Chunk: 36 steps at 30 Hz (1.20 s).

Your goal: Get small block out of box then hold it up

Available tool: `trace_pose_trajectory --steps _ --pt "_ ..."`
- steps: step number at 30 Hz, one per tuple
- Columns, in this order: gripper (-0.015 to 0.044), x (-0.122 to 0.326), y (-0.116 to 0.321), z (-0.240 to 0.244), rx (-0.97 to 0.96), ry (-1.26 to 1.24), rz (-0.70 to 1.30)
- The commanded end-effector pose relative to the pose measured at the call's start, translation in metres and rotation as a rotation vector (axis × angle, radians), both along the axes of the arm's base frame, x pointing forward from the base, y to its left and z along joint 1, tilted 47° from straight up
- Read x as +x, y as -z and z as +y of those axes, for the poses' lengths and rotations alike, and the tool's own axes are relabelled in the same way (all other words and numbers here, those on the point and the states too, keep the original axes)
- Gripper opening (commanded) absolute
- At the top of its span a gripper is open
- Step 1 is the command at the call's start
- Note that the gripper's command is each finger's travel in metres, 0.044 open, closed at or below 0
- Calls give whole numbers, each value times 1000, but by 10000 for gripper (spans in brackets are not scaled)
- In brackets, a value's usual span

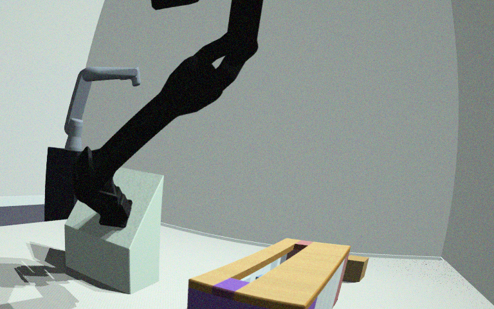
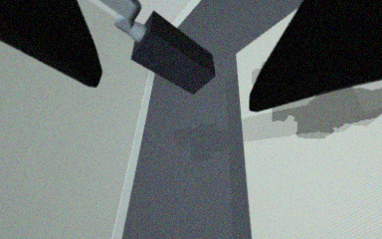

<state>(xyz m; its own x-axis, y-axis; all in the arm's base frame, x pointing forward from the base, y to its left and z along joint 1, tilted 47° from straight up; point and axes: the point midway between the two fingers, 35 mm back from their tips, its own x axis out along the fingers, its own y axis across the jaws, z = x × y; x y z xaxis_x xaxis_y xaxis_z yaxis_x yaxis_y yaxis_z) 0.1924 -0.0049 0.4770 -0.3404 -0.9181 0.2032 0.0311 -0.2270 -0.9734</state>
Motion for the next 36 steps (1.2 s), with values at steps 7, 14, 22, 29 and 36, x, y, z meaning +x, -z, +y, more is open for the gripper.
trace_pose_trajectory --steps 7,14,22,29,36 --pt "400 -47 -16 10 22 -119 -122" --pt "400 -131 -22 -25 193 -292 -418" --pt "400 -166 4 -106 497 -440 -627" --pt "400 -136 52 -178 823 -505 -669" --pt "400 -64 117 -215 1136 -514 -557"
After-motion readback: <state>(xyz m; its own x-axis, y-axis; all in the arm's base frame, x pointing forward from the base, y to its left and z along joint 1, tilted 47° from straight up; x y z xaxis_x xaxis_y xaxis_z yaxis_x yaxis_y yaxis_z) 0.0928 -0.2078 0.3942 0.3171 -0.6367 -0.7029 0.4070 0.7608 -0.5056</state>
